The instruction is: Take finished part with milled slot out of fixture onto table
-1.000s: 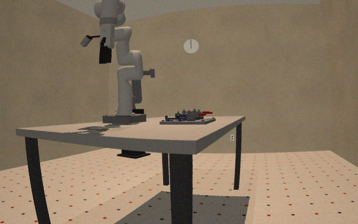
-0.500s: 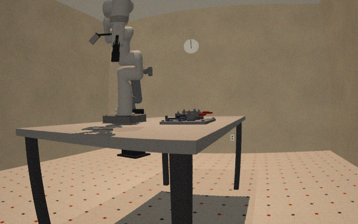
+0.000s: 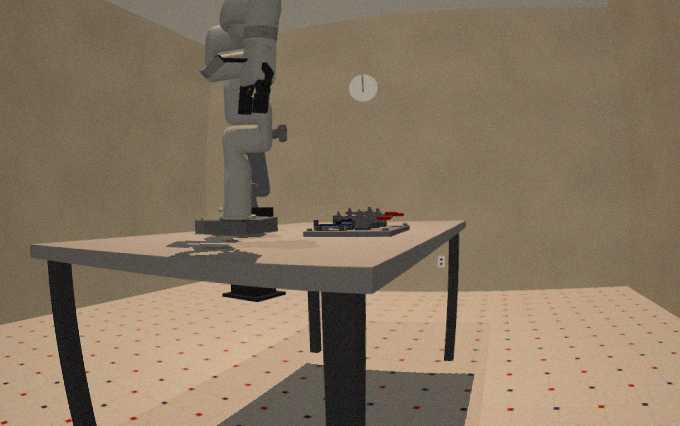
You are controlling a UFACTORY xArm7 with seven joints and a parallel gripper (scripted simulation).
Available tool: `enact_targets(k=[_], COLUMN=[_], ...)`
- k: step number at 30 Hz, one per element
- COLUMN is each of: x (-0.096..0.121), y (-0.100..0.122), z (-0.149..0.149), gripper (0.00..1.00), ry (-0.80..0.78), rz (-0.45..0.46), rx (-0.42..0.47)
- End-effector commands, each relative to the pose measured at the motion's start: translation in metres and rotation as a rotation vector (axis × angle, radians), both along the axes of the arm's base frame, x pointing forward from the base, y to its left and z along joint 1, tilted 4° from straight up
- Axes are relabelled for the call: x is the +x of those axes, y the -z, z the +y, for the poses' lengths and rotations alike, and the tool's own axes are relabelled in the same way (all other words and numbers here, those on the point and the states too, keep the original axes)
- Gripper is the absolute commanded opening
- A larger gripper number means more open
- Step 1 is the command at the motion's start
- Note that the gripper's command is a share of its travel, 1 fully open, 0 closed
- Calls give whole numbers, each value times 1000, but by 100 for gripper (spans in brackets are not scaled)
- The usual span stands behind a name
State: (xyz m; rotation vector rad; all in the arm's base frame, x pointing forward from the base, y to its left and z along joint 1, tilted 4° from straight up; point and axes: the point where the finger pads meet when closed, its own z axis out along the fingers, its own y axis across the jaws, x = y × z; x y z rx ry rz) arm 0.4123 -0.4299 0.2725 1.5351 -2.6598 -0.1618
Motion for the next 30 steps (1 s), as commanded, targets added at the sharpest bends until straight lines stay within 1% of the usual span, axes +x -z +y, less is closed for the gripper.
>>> enact_targets(k=[1, 5, 6, 9, 13, 25, 26, 30], x=[4, 4, 34, 39, 61, 61, 87, 97], y=[-3, -3, -5, -5, -7, -7, -9, -10], z=[1, 1, 24, 29, 49, 49, 76, 88], gripper=[100, 100, 100, 100, 100, 100, 100, 100], ry=[-18, -18, -164, -193, -307, -307, -446, -507], rz=[-5, -5, -20, -23, -35, -35, -48, -54], rx=[-4, -4, -7, -8, -10, -10, -12, -13])
